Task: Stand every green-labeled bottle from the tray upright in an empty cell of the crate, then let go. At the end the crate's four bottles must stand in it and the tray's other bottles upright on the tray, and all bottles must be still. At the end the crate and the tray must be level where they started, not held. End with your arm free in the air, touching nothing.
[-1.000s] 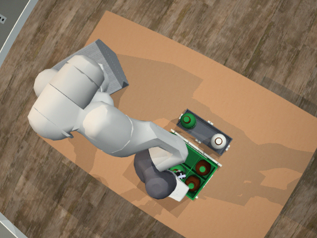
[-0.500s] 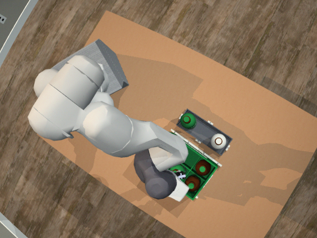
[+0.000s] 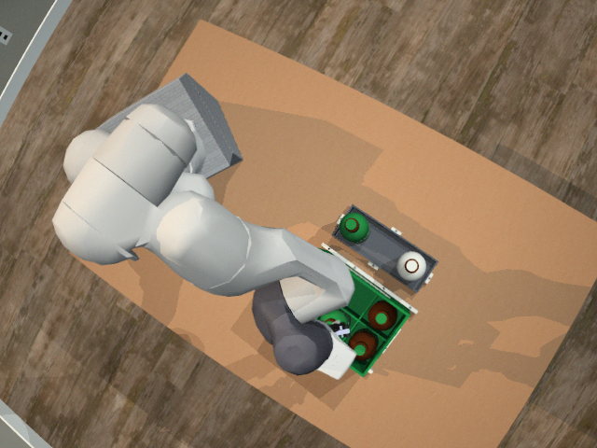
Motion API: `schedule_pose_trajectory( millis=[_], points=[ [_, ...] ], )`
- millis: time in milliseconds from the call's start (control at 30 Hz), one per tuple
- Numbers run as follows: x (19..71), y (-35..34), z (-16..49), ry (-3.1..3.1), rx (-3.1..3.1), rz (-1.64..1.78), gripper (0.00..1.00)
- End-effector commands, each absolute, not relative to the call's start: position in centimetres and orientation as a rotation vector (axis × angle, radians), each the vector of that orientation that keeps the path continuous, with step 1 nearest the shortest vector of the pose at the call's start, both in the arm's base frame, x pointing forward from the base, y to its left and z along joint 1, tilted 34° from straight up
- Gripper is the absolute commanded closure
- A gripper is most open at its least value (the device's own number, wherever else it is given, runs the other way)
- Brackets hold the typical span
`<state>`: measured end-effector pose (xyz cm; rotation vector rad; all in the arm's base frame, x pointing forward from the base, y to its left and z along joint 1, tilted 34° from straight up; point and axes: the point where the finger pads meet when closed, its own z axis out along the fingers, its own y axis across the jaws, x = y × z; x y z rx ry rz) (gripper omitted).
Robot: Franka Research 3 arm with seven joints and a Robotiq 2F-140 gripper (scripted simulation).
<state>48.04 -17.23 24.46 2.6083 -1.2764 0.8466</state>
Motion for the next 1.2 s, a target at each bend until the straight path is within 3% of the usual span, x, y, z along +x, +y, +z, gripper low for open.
schedule_pose_trajectory(
  millis=[0,367,400,1167],
  points=[
    [48.38,-17.21,24.86,-1.264,2.607,0.860,1.00],
    [48.38,-17.21,24.86,-1.264,2.607,0.860,1.00],
    [48.38,-17.21,24.86,-1.264,2.607,0.860,0.62],
    [48.38,-17.21,24.86,-1.264,2.607,0.860,0.62]
  ],
)
